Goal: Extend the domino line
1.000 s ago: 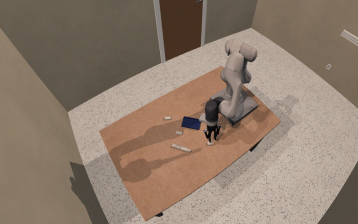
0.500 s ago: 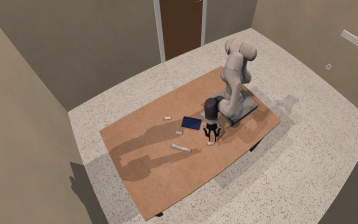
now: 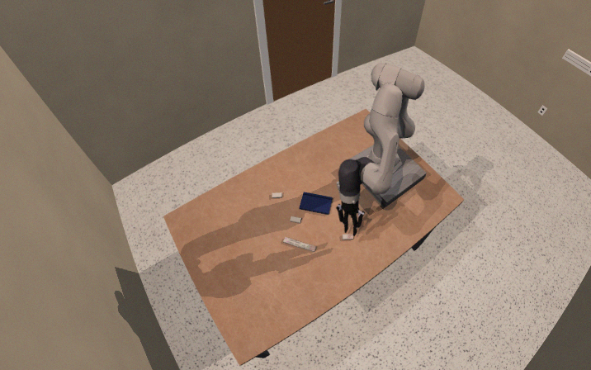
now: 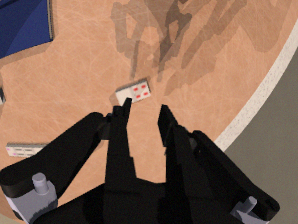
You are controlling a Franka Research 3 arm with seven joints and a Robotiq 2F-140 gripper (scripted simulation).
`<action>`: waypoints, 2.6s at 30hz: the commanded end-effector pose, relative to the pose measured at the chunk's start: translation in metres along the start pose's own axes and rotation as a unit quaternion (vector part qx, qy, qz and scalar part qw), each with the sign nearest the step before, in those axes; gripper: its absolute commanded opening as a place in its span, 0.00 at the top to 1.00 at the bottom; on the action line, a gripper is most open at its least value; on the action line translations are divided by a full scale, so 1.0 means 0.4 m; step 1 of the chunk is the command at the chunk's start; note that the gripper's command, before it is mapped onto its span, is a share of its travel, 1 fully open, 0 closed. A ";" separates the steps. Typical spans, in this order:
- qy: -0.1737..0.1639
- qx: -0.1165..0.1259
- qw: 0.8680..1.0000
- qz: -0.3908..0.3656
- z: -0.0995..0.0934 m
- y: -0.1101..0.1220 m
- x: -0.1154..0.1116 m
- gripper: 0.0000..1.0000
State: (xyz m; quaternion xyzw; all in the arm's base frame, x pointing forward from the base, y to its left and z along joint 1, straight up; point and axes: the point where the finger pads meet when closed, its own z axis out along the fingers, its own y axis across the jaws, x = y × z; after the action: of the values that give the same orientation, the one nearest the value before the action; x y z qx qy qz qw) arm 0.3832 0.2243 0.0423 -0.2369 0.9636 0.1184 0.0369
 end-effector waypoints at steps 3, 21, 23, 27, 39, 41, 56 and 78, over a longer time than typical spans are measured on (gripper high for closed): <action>-0.002 0.035 0.987 0.159 -0.004 -0.004 -0.010 0.67; -0.007 0.063 0.935 0.348 0.012 -0.007 -0.008 0.67; -0.007 0.063 0.935 0.348 0.012 -0.007 -0.008 0.67; -0.005 0.078 0.914 0.399 0.024 -0.009 -0.006 0.67; 0.000 0.114 0.869 0.482 0.064 -0.018 -0.001 0.67; 0.001 0.123 0.857 0.500 0.068 -0.019 0.000 0.67; 0.001 0.123 0.857 0.500 0.111 -0.028 0.006 0.67; 0.001 0.123 0.857 0.500 0.122 -0.030 0.007 0.67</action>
State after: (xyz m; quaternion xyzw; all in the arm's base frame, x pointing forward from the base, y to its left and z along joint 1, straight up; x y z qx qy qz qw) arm 0.3855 0.2242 -0.0081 0.2754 0.9613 0.0005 -0.0007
